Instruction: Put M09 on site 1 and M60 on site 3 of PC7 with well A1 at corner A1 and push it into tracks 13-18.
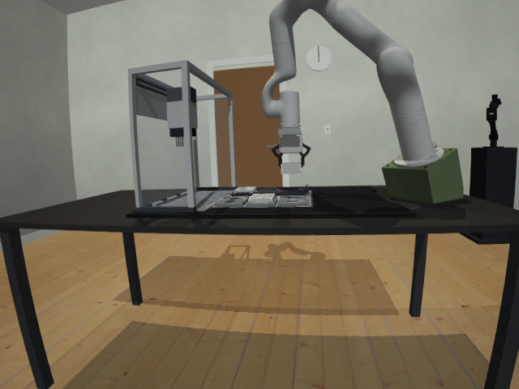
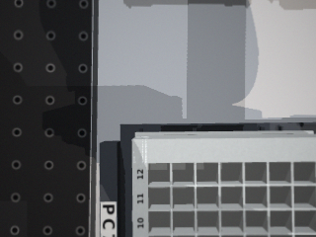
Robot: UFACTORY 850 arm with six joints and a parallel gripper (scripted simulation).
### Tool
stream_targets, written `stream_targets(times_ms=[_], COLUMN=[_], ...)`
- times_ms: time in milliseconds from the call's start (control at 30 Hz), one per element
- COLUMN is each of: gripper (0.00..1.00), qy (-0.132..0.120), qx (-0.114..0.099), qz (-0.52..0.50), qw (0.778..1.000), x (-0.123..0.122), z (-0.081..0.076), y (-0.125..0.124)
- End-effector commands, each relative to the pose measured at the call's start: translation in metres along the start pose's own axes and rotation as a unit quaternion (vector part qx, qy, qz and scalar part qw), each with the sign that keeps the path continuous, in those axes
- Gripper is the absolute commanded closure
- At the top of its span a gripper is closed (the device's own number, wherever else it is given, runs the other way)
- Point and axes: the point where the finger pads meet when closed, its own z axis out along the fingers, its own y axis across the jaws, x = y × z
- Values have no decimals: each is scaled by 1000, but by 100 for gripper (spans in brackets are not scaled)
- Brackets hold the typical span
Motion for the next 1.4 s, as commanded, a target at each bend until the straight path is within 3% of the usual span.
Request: stream_targets(times_ms=[0,1233,1367], gripper=[100,100,100], qy=[0,0,0], qx=[-2,-2,-2], qz=[0,0,0], qw=[1000,1000,1000], x=[0,0,0], z=[9,64,64], y=[1,1,1])
